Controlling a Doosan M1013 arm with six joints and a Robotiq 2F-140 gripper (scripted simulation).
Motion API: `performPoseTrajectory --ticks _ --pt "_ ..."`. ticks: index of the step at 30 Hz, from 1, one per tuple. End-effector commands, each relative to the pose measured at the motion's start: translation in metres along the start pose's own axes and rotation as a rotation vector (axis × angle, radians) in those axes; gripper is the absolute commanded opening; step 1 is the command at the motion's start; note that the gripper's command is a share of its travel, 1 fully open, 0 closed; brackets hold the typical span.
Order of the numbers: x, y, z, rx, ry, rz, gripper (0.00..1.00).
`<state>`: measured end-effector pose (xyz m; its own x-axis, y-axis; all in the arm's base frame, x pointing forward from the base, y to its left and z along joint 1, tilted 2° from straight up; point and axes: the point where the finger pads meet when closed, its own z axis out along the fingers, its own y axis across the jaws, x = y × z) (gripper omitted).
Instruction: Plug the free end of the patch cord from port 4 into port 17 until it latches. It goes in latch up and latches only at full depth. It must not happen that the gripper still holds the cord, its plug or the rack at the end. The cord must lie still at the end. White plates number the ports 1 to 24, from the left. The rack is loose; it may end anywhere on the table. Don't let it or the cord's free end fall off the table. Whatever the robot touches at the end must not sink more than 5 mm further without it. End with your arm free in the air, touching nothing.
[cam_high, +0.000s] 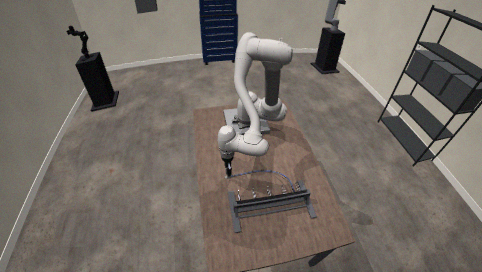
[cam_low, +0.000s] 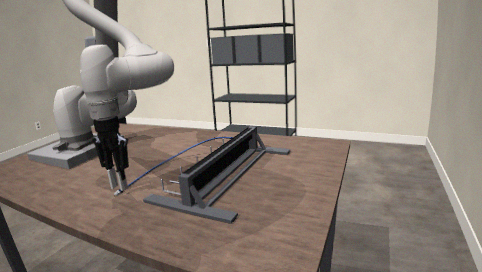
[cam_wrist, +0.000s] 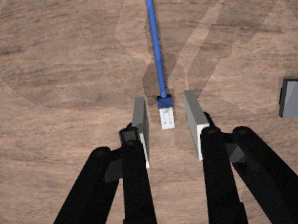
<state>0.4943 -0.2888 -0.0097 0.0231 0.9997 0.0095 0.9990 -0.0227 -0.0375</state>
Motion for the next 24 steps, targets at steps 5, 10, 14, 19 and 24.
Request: performPoseTrajectory --ticks 5,10,14,19,24 --pt "-0.0018 -0.0017 0.0031 0.000 0.001 0.000 0.22" --pt "-0.0018 -0.0017 0.0040 0.000 0.001 0.000 0.22" --pt "-0.0018 -0.0017 0.0050 0.000 0.001 0.000 0.22" --pt "-0.0018 -0.0017 0.0060 0.000 0.001 0.000 0.22" --pt "-0.0018 -0.0017 0.0077 0.000 0.001 0.000 0.22"
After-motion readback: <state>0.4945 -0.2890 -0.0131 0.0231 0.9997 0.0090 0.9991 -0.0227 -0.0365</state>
